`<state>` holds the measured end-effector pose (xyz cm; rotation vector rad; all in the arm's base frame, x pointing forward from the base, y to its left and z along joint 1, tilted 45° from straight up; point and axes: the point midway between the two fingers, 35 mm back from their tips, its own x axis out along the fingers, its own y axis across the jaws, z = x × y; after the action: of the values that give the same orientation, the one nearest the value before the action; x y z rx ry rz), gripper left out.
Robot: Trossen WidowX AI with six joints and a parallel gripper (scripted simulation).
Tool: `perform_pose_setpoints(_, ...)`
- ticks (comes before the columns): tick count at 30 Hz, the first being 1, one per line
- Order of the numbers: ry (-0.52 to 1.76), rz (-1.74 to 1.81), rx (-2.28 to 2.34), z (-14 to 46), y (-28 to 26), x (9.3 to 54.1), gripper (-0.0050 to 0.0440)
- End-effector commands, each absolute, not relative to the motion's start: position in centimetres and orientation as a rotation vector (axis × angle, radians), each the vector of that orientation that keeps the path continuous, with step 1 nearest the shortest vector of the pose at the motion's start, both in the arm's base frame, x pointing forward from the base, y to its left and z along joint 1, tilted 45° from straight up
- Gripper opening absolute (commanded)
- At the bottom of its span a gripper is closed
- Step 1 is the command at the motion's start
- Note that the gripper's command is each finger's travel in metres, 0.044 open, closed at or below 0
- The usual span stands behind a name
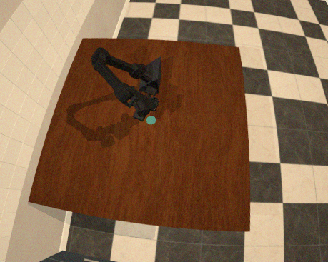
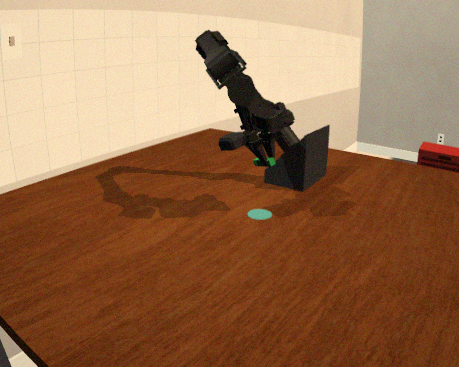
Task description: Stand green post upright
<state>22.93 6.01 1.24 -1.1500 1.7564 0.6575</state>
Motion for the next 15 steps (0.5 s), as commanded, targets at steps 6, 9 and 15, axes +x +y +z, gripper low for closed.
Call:
perform_pose_setpoints(6, 1.728, 0.7, -1.098, 1.27, 5.85, 22.79, 0.0022)
perform_pose_setpoints(9, 1.718, 0.718, -1.078, 1.19, 5.8, 22.72, 0.0022)
perform_pose_setpoints(15, 1.696, 0.755, -1.039, 1.05, 5.72, 22.59, 0.0022)
